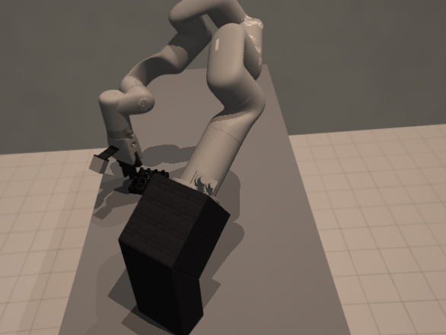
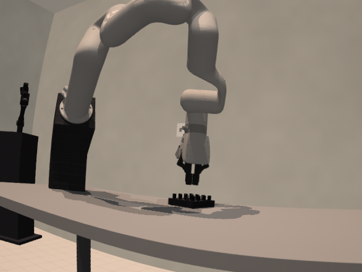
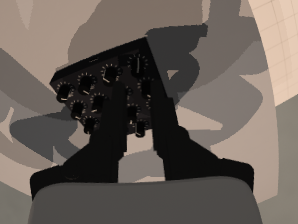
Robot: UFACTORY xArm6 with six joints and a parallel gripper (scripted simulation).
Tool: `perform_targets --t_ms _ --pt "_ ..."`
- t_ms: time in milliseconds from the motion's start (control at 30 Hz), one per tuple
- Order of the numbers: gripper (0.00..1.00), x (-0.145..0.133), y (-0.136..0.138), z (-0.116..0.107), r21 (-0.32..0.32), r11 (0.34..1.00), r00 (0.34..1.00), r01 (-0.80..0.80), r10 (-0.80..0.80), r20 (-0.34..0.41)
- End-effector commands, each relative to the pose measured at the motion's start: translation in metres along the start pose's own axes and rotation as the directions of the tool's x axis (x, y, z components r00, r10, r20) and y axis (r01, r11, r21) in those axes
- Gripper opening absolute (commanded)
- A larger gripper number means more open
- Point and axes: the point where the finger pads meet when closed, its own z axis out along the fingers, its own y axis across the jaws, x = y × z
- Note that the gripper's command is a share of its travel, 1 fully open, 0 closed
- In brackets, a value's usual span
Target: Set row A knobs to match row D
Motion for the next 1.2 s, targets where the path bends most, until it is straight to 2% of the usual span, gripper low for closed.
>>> perform_targets --t_ms 0,233,500,600,633,833,1100,1167 --pt "0.19 -0.0001 0.0009 -0.0017 -0.01 0.992 0.992 -0.129 0.129 0.005" --pt "0.19 -0.0001 0.0009 -0.0031 -0.01 0.946 0.946 -0.324 0.324 0.003" --pt "0.19 -0.0001 0.001 -0.0046 -0.011 0.854 0.854 -0.521 0.521 0.001" --pt "0.19 -0.0002 0.001 -0.0048 -0.011 0.839 0.839 -0.544 0.544 0.0" --pt "0.19 -0.0002 0.001 -0.0053 -0.011 0.794 0.794 -0.608 0.608 0.0" --pt "0.19 -0.0002 0.001 -0.0064 -0.011 0.693 0.693 -0.721 0.721 -0.002" --pt "0.19 -0.0002 0.001 -0.0079 -0.01 0.521 0.521 -0.854 0.854 -0.004" --pt "0.19 -0.0002 0.001 -0.0079 -0.01 0.521 0.521 -0.854 0.854 -0.004"
